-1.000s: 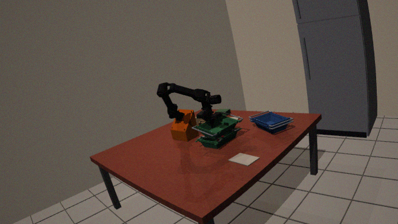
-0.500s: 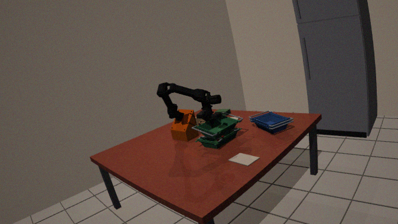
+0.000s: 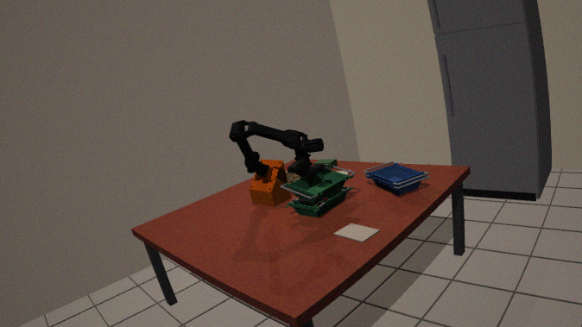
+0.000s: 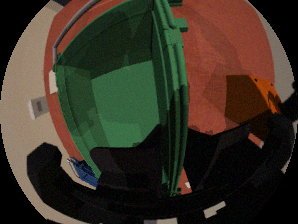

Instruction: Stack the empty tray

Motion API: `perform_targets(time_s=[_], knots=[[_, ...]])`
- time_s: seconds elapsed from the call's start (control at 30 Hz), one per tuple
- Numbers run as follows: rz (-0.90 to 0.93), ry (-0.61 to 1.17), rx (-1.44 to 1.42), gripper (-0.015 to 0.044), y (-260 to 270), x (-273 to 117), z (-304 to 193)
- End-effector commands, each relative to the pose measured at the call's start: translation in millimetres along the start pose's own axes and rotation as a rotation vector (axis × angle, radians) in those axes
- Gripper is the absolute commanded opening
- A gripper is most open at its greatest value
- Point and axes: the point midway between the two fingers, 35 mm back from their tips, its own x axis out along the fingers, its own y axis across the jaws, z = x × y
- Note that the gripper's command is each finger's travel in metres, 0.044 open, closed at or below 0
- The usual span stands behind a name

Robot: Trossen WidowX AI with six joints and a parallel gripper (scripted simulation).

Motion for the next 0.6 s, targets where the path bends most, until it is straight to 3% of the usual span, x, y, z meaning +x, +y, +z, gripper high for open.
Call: perform_targets(time_s=[0.0,0.57], knots=[[-0.001,0.0,0.0,0.0,-0.3,0.5,0.1],[-0.034,0.0,-0.011,0.0,-10.4,14.6,2.0]])
